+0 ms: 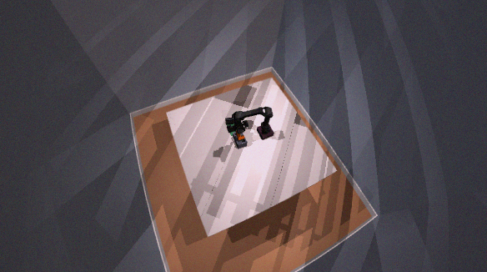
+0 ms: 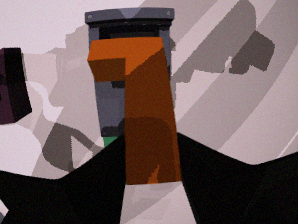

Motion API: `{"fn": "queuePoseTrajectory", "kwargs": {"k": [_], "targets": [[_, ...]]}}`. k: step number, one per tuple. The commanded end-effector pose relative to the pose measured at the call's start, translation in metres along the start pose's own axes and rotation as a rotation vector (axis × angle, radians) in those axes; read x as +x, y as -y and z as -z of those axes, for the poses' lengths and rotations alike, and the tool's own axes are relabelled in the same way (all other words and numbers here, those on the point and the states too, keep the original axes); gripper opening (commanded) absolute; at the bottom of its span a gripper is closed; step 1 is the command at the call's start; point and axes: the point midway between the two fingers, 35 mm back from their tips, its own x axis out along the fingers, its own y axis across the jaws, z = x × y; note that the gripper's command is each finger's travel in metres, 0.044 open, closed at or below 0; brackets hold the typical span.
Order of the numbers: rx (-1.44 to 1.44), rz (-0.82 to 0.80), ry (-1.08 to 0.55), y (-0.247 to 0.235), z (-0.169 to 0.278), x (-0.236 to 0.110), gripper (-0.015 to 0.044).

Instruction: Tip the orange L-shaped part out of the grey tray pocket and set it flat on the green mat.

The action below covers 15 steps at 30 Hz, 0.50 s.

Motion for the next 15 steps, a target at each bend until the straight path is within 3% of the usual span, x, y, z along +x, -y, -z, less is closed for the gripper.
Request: {"fn": "queuePoseTrajectory", "kwargs": {"k": [1, 15], "targets": [[-0.001, -0.001, 0.002, -0.001, 0.015, 0.002, 0.0000], [-0.001, -0.002, -0.004, -0.007, 0.075, 0.003, 0.0000]]}}
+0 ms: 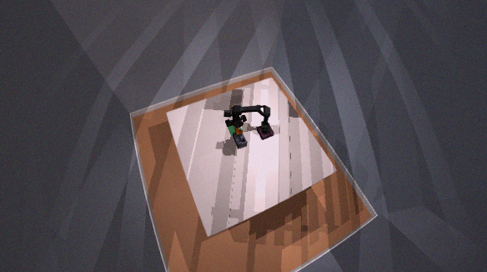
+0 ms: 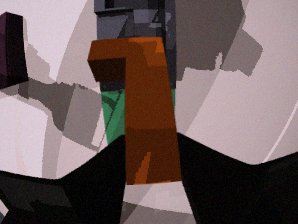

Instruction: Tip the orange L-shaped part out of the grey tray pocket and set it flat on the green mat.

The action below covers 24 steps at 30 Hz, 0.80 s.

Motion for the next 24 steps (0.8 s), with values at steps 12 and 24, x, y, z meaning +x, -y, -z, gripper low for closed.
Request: {"fn": "queuePoseTrajectory", "kwargs": {"k": [12, 24], "targets": [[-0.003, 0.000, -0.007, -0.005, 0.070, 0.000, 0.0000], [-0.003, 0.000, -0.008, -0.006, 0.085, 0.005, 0.0000]]}}
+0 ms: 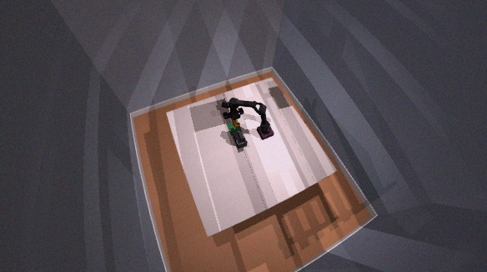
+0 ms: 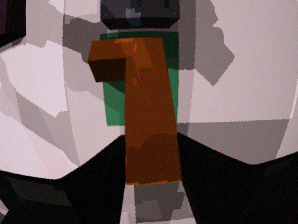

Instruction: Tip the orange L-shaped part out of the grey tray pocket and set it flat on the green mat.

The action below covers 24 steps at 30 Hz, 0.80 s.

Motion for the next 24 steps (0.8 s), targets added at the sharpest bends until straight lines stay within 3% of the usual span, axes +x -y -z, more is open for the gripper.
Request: {"fn": "queuePoseTrajectory", "kwargs": {"k": [1, 24], "targets": [[-0.004, -0.004, 0.000, 0.000, 0.001, 0.005, 0.0000], [-0.004, -0.004, 0.000, 0.000, 0.001, 0.041, 0.0000]]}}
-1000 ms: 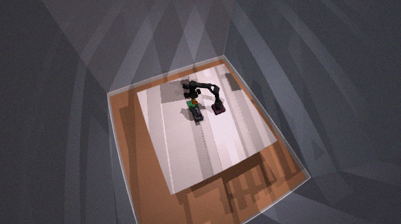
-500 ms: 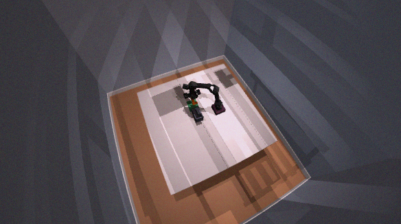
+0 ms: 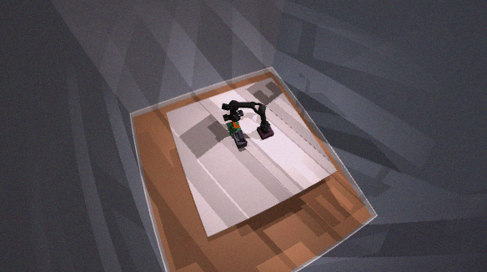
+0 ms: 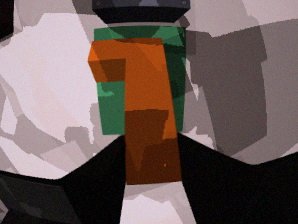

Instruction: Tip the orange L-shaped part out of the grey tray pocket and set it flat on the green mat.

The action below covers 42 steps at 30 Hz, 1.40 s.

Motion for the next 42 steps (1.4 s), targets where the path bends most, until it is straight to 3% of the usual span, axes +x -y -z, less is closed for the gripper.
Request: {"fn": "queuePoseTrajectory", "kwargs": {"k": [1, 25, 42], "targets": [[0.002, -0.004, 0.001, -0.001, 0.000, 0.007, 0.0000], [0.002, -0.004, 0.001, -0.001, 0.000, 0.044, 0.0000], [0.002, -0.004, 0.001, -0.001, 0.000, 0.045, 0.0000]]}}
